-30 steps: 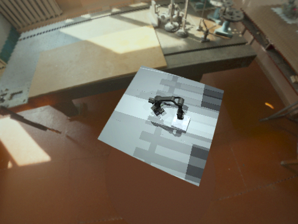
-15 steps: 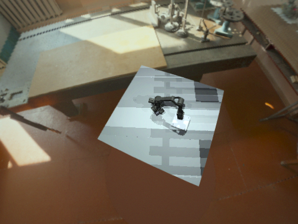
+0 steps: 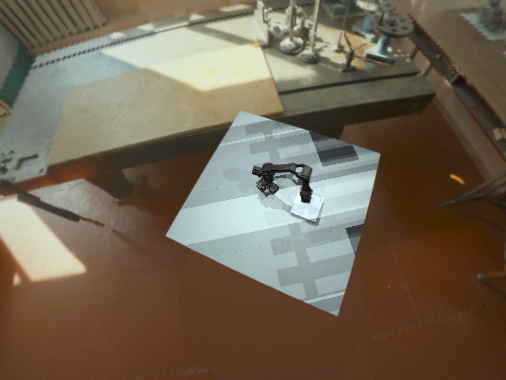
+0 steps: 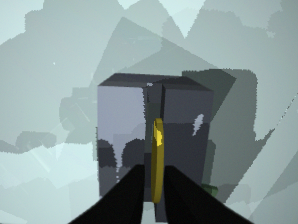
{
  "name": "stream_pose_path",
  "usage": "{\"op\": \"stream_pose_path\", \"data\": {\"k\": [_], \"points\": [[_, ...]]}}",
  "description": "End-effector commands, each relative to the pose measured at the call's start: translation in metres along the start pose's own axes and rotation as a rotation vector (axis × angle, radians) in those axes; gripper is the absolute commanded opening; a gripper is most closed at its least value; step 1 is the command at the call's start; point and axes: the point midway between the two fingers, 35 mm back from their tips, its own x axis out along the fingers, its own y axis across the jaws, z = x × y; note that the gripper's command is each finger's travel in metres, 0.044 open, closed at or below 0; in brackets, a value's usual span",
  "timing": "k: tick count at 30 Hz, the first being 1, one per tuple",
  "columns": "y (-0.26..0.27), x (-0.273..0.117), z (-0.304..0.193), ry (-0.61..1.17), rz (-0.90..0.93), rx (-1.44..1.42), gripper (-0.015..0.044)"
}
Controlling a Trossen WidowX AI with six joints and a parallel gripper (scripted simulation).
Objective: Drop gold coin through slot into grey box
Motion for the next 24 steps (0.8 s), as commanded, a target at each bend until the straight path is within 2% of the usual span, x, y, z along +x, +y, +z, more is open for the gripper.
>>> {"op": "stream_pose_path", "data": {"k": [1, 3, 11, 21, 24], "points": [[0.000, 0.000, 0.000, 0.000, -0.001, 0.000, 0.0131], [0.000, 0.000, 0.000, 0.000, -0.001, 0.000, 0.0161], [0.000, 0.000, 0.000, 0.000, -0.001, 0.000, 0.0161], [0.000, -0.020, 0.000, 0.001, 0.000, 0.000, 0.0423], [0.003, -0.052, -0.002, 0.003, 0.004, 0.001, 0.0440]]}}
